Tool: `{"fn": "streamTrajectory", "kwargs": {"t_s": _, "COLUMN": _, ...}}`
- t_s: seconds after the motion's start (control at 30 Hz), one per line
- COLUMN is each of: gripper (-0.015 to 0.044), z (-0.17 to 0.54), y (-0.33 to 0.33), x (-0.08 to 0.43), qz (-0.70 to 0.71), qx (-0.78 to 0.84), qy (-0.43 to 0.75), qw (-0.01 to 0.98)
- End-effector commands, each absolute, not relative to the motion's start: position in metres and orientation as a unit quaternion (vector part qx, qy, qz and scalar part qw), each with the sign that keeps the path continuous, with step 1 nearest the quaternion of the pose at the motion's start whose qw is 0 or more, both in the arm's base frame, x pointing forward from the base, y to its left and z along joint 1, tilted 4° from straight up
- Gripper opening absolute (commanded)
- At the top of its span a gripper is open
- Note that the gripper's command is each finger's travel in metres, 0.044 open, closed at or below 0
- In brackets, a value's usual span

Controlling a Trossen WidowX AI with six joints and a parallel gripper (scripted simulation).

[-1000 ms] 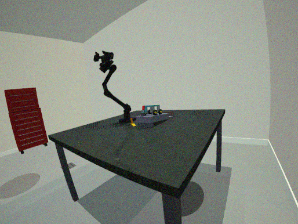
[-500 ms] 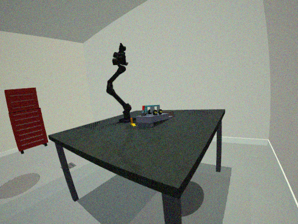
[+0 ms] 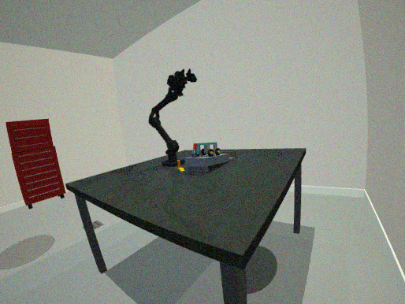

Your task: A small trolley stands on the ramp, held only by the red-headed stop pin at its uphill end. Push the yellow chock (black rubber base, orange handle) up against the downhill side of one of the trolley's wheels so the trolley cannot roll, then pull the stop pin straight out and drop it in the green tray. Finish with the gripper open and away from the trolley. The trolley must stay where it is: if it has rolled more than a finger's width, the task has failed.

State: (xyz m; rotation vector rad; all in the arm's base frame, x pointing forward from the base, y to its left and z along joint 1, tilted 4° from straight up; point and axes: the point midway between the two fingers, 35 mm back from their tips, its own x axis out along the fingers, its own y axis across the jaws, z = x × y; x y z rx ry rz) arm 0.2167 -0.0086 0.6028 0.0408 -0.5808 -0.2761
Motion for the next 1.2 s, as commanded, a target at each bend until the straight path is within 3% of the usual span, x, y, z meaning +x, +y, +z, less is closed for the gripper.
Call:
{"fn": "streamTrajectory", "kwargs": {"t_s": 0.0, "gripper": 0.019, "z": 0.549, "y": -0.008, "x": 0.266, "qz": -0.153, "qx": -0.129, "qy": -0.164, "qw": 0.966}}
{"fn": "streamTrajectory", "kwargs": {"t_s": 0.33, "gripper": 0.019, "z": 0.391, "y": -0.051, "x": 0.319, "qz": -0.097, "qx": -0.419, "qy": 0.168, "qw": 0.887}}
{"fn": "streamTrajectory", "kwargs": {"t_s": 0.67, "gripper": 0.019, "z": 0.239, "y": -0.095, "x": 0.273, "qz": 0.112, "qx": -0.513, "qy": 0.444, "qw": 0.726}}
{"fn": "streamTrajectory", "kwargs": {"t_s": 0.97, "gripper": 0.019, "z": 0.154, "y": -0.092, "x": 0.18, "qz": 0.362, "qx": -0.436, "qy": 0.555, "qw": 0.609}}
{"fn": "streamTrajectory", "kwargs": {"t_s": 1.17, "gripper": 0.019, "z": 0.15, "y": -0.089, "x": 0.172, "qz": 0.381, "qx": -0.425, "qy": 0.557, "qw": 0.603}}
